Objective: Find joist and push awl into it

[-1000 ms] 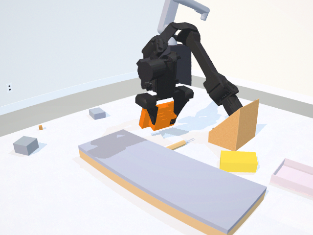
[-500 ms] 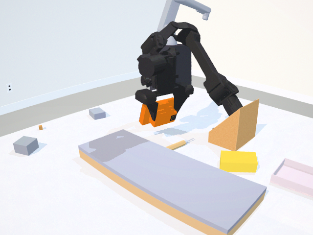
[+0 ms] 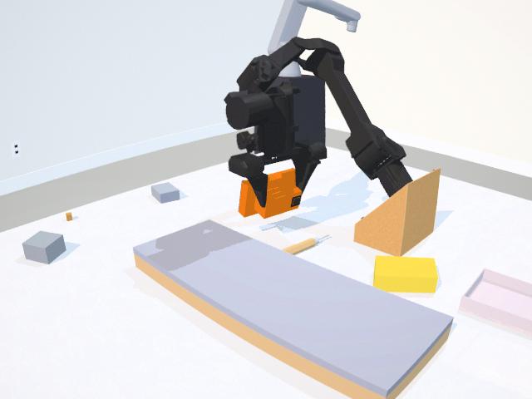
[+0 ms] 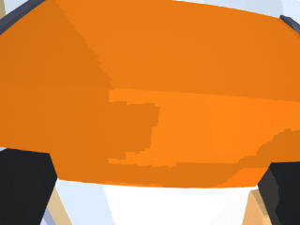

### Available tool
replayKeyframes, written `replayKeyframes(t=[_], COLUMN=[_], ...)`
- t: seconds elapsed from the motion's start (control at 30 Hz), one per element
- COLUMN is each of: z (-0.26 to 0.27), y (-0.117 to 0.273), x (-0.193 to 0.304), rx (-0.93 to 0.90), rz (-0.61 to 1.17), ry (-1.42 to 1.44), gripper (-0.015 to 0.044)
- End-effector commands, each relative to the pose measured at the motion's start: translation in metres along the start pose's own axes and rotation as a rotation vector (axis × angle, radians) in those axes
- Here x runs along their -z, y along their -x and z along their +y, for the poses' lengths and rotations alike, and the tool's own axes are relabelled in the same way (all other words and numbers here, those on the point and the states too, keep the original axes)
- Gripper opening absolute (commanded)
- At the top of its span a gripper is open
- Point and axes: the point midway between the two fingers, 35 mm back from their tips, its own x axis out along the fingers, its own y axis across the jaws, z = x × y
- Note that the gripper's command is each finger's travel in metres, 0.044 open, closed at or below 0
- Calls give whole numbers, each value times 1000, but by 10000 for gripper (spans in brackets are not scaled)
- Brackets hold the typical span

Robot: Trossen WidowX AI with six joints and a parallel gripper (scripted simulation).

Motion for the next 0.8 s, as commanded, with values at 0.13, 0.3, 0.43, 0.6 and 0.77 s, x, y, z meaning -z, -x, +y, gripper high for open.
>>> replayKeyframes(t=[0.13,0.3,0.43,0.6,0.77], z=[2,1,1,1,1], y=[2,2,1,1,1], x=[-3,-3,-4,-5,-6], rx=[-13,-9,-7,-7,-9], rz=[40,73,100,133,166], ry=[-9,-8,-7,-6,-6], gripper=[0,0,0,0,0])
